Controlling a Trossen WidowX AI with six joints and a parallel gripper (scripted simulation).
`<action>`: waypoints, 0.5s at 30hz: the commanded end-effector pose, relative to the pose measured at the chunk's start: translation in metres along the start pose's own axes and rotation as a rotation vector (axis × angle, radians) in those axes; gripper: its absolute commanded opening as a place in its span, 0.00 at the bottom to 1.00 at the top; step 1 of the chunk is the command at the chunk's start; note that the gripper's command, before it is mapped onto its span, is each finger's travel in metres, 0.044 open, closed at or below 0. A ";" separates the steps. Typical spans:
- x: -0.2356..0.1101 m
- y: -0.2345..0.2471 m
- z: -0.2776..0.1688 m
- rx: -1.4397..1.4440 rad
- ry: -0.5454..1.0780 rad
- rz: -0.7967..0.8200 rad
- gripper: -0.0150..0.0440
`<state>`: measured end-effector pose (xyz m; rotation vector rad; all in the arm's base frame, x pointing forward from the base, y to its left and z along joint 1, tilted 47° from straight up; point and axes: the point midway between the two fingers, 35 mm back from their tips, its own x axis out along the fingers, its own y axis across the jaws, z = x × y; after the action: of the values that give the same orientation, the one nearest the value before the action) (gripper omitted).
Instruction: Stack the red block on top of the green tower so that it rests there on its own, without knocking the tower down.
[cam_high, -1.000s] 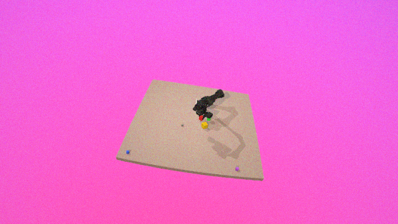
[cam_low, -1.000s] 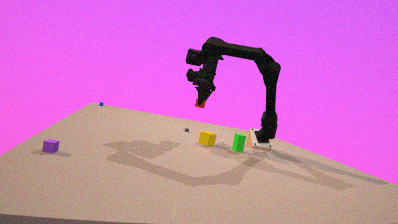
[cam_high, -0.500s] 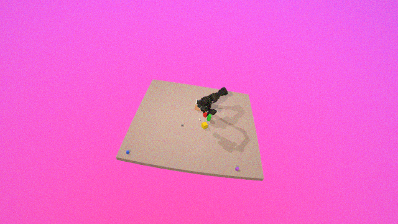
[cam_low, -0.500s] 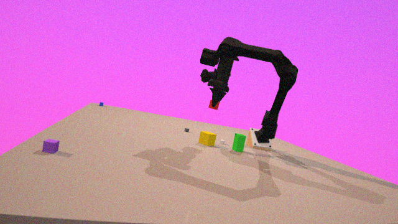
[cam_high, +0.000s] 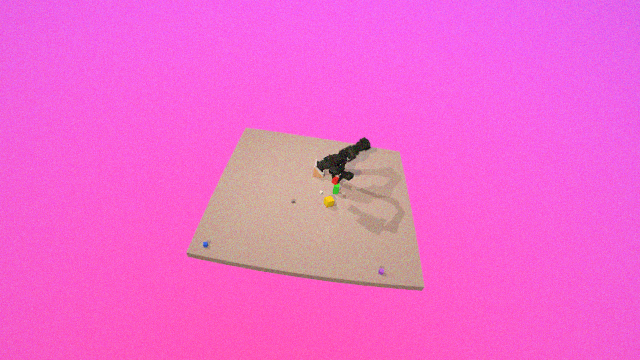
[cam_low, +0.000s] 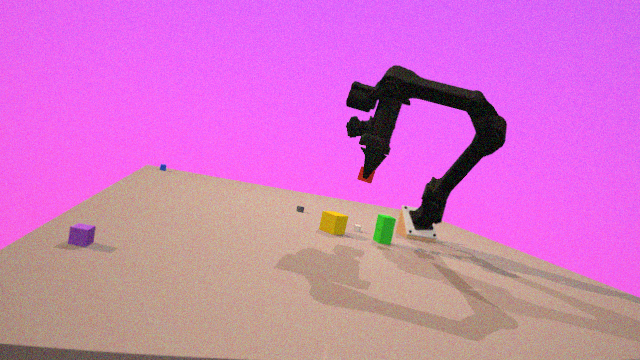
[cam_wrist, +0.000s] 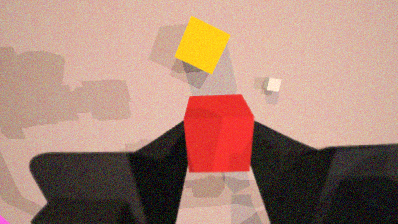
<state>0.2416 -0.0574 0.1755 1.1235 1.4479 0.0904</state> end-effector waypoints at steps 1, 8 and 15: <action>0.002 -0.003 -0.017 0.007 -0.008 -0.009 0.25; 0.008 -0.009 -0.045 0.013 -0.016 -0.014 0.25; 0.015 -0.016 -0.069 0.018 -0.024 -0.018 0.25</action>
<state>0.1905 -0.0240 0.1742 1.1210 1.4370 0.0641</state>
